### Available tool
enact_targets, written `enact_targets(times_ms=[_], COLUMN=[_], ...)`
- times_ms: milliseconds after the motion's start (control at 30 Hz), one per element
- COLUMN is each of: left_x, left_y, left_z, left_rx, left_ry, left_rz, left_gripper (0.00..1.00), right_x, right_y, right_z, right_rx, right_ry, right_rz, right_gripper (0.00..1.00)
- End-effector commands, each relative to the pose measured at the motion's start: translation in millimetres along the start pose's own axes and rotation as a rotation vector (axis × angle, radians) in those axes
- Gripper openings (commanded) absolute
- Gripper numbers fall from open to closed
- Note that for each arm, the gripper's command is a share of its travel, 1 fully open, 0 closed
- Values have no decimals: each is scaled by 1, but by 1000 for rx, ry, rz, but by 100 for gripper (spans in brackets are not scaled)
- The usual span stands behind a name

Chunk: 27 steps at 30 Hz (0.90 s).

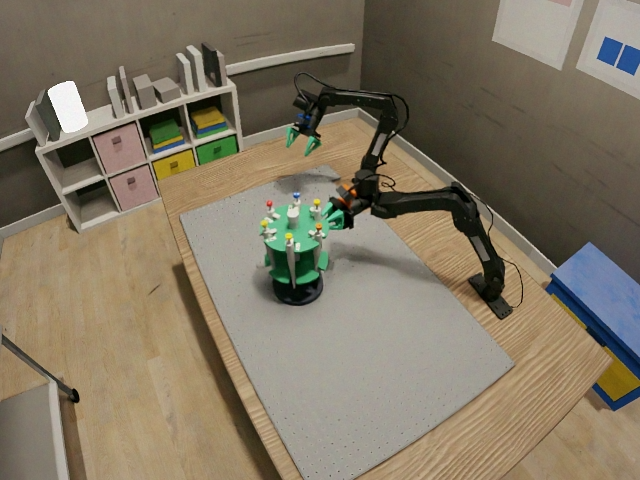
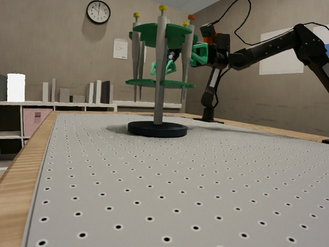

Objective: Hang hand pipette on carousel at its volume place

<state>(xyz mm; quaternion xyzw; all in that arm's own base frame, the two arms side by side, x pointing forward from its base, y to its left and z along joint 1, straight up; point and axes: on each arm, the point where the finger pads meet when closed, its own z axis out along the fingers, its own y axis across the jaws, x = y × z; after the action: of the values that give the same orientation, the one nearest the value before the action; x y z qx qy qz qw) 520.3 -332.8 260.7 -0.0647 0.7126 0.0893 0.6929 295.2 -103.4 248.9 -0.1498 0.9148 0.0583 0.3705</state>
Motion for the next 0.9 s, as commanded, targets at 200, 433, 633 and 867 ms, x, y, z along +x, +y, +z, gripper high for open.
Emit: enact_targets(times_ms=[200,433,633,867], left_x=[-49,-49,-49,-24], left_y=[17,17,17,2], left_z=[3,3,3,-3], left_rx=[-40,-40,-40,-203], left_ry=[-58,-58,-58,-23], left_rz=[-93,-93,-93,-45], left_gripper=[12,12,12,12], right_x=[-5,-5,-5,-5], right_y=[-4,-4,-4,-4], right_z=[-1,-1,-1,-1], right_rx=[-2,-2,-2,-2], right_ry=[-23,-23,-23,-23], right_rz=[-8,-8,-8,-8], right_gripper=[100,100,100,100])
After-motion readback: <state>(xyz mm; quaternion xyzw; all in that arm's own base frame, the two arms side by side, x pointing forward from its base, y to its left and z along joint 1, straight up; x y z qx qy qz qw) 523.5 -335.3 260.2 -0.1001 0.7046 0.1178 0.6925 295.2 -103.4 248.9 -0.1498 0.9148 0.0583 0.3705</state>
